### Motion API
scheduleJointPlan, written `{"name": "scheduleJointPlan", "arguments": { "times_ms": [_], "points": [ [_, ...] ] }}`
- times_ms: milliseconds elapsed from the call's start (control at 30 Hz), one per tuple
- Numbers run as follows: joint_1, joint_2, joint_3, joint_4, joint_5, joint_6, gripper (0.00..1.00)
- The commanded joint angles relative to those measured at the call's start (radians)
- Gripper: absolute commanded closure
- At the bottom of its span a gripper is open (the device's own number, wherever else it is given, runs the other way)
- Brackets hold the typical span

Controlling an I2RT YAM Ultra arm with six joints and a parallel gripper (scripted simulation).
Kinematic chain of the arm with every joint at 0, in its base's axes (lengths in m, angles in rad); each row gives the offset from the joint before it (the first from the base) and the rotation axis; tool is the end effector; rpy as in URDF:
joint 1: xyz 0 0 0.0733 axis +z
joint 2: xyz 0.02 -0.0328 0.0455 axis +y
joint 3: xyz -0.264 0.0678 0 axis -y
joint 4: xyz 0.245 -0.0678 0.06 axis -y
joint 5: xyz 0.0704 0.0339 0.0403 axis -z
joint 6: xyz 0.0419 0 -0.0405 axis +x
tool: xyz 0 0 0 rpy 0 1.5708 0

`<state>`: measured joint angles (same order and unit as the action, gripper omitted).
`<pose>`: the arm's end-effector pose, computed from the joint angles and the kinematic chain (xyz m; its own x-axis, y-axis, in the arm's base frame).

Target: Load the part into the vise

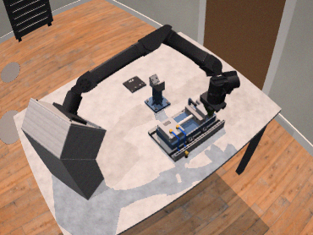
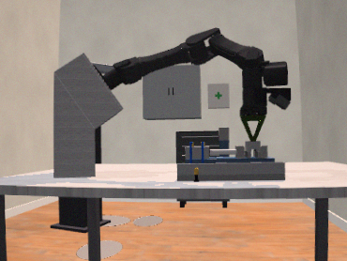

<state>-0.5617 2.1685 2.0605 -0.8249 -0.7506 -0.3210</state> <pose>0.4209 -0.2298 0.2890 -0.6596 0.1425 -0.7380 -0.1711 0.9276 0.3321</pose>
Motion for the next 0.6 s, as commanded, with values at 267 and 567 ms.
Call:
{"name": "scheduleJointPlan", "arguments": {
  "times_ms": [267, 567],
  "points": [
    [-0.014, 0.007, 0.056, -0.024, 0.004, 0.006, 1.00],
    [-0.018, -0.008, 0.057, -0.017, 0.004, 0.005, 1.00]
  ]
}}
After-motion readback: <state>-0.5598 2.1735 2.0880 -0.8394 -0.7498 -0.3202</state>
